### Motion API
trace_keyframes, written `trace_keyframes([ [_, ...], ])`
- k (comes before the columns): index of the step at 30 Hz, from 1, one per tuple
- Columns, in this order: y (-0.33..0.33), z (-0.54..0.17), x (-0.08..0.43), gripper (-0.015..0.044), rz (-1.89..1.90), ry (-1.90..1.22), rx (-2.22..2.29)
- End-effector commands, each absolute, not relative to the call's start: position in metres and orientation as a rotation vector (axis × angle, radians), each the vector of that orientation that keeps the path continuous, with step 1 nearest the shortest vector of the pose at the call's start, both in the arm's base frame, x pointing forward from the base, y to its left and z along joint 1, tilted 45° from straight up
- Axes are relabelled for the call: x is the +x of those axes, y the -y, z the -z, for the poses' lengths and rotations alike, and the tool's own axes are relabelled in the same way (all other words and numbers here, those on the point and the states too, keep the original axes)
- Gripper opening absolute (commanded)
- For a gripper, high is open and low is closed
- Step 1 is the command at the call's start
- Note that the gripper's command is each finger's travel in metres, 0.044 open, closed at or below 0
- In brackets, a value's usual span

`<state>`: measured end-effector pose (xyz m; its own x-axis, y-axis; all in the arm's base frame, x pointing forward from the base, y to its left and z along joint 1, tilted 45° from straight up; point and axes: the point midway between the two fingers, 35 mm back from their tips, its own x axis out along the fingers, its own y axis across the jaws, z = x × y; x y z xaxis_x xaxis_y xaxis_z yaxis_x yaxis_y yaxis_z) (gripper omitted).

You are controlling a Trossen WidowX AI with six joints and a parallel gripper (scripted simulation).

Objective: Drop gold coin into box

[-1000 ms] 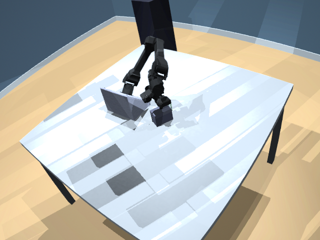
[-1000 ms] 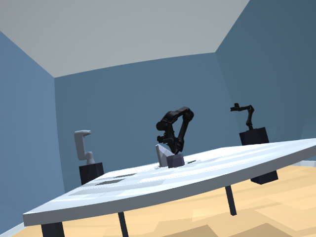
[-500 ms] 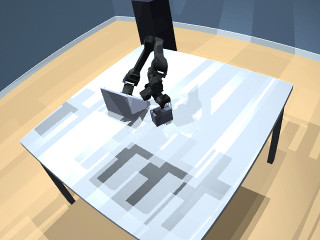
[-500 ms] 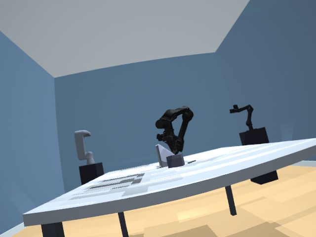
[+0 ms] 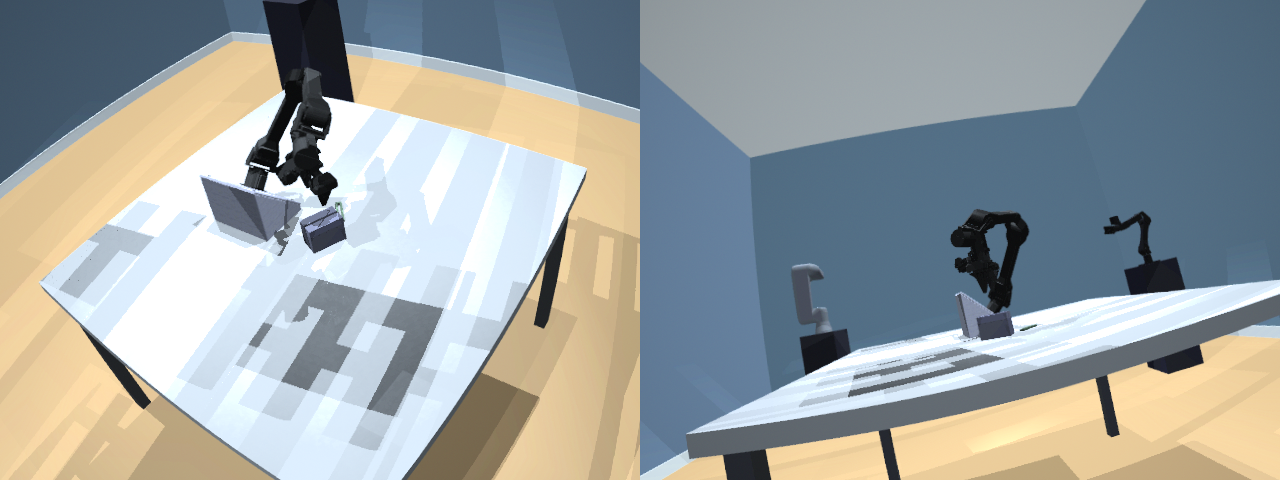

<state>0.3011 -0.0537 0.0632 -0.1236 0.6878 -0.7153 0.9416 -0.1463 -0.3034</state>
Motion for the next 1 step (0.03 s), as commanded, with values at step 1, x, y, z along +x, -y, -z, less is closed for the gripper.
trace_keyframes([
  [1, 0.0546, -0.0638, 0.3010, 0.0440, 1.141, -1.814, 1.831],
])
